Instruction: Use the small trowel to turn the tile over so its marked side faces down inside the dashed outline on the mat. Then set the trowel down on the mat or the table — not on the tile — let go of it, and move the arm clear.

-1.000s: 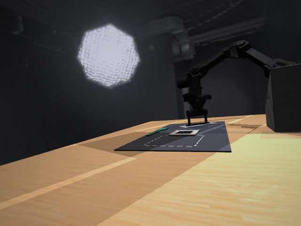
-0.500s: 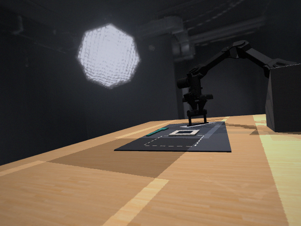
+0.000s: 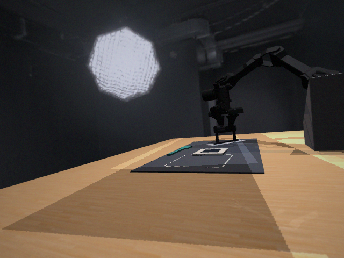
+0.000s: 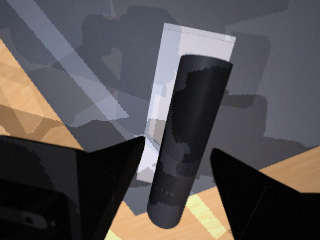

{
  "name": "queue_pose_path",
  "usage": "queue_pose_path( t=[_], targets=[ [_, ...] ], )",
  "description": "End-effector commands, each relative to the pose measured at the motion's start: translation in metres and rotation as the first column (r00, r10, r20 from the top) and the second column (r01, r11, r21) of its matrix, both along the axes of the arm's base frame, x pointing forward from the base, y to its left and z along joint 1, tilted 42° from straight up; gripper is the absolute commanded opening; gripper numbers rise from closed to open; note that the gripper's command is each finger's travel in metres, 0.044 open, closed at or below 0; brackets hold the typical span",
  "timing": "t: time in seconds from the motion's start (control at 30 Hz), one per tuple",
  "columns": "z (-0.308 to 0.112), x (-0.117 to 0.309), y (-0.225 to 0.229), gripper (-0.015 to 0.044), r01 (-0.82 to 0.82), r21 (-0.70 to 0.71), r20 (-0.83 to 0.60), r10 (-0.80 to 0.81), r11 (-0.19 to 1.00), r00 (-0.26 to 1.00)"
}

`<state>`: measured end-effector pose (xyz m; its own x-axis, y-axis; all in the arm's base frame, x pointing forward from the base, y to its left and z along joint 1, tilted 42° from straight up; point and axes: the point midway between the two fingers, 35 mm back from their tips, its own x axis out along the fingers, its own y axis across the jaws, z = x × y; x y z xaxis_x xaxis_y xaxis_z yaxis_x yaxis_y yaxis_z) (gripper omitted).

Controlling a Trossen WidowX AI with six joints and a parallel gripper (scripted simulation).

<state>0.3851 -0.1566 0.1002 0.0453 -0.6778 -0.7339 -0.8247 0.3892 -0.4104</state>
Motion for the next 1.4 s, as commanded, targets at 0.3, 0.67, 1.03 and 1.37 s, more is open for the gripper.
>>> queue_pose_path(
  t=[0.3,0.67,1.03,1.37],
  targets=[
    [0.031,-0.005,0.028,0.0270,-0.018,0.000,-0.018,0.018,1.000,1.000],
    [0.031,0.000,0.032,0.0270,0.029,0.005,0.026,-0.030,1.000,0.999],
    [0.024,0.002,0.027,0.0270,0.043,0.007,0.039,-0.044,0.999,0.998],
    [0.013,0.003,0.016,0.0270,0.043,0.006,0.039,-0.044,0.999,0.998]
  ],
)
